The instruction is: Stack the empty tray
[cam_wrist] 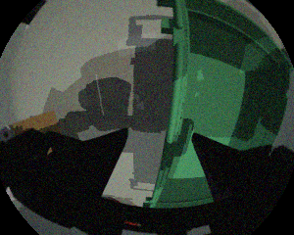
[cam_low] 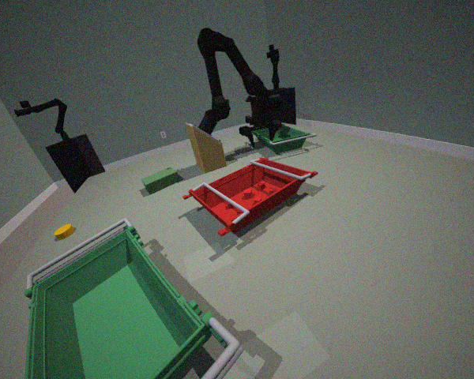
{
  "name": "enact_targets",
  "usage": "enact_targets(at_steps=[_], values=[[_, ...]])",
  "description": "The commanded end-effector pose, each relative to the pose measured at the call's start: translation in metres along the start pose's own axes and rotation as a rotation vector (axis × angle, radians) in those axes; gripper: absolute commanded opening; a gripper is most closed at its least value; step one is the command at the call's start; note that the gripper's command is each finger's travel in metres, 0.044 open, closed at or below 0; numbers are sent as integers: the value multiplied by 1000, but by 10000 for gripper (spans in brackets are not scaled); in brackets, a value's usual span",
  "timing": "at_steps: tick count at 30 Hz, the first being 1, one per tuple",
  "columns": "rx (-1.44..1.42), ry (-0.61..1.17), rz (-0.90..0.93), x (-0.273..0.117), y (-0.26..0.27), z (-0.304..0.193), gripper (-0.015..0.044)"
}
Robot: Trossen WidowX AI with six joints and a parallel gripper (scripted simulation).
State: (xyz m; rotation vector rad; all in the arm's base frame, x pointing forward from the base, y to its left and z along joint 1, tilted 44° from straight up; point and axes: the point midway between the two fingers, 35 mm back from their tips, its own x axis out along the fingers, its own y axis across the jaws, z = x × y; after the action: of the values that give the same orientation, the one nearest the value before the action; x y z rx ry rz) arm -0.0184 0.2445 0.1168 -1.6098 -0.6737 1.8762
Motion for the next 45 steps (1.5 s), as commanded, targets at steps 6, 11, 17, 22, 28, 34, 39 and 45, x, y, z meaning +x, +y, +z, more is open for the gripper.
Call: enact_targets(at_steps=[6, 11, 17, 22, 28, 34, 39, 45], values=[[3, 5, 2, 1, 1, -1, 293], [3, 5, 2, 1, 1, -1, 236], [3, 5, 2, 1, 1, -1, 196], [3, 5, 2, 1, 1, -1, 163], [3, 5, 2, 1, 1, -1, 123], [3, 5, 2, 1, 1, -1, 83], [3, 5, 2, 1, 1, -1, 49], [3, 5, 2, -6, -1, -1, 9]])
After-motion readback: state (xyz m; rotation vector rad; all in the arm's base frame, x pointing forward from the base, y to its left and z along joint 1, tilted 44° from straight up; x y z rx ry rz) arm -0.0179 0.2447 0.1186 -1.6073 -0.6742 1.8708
